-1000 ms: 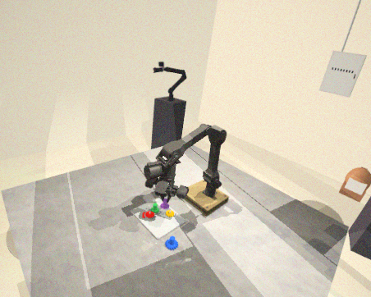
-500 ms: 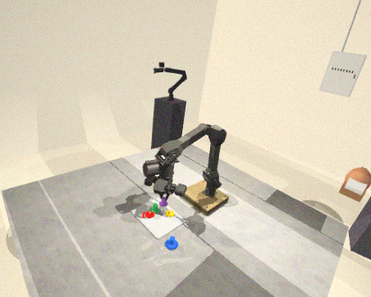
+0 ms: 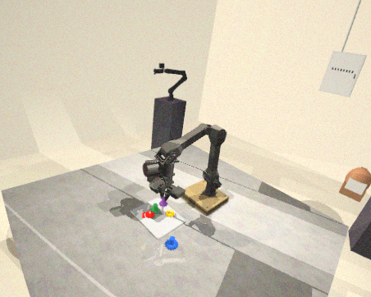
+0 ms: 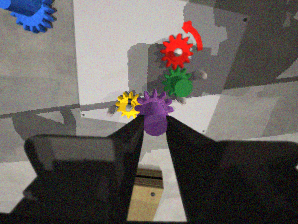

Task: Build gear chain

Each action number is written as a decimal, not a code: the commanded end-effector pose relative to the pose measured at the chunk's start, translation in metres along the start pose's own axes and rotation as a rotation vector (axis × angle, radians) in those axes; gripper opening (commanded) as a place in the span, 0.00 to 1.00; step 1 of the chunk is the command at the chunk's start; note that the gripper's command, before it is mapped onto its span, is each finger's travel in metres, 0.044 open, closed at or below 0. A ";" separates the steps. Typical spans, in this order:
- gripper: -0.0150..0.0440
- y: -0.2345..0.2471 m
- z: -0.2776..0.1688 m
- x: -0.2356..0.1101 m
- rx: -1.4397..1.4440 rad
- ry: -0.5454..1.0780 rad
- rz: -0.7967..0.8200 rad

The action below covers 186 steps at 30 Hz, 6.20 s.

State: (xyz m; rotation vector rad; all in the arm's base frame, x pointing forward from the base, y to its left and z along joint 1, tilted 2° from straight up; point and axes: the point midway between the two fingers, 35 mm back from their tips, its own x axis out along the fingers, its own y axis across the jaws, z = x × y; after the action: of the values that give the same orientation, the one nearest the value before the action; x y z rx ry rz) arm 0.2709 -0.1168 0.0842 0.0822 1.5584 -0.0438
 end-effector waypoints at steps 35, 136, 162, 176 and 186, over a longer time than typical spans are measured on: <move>0.25 0.000 0.000 0.008 0.538 -0.001 -0.003; 0.98 0.001 -0.003 -0.043 0.701 0.000 -0.003; 1.00 0.001 -0.003 -0.043 0.701 0.000 -0.003; 1.00 0.001 -0.003 -0.043 0.701 0.000 -0.003; 1.00 0.081 0.017 -0.054 0.694 -0.002 0.014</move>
State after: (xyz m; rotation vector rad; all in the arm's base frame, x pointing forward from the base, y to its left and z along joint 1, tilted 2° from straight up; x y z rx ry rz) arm 0.2839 -0.0775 0.1348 0.6440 1.4716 -0.5968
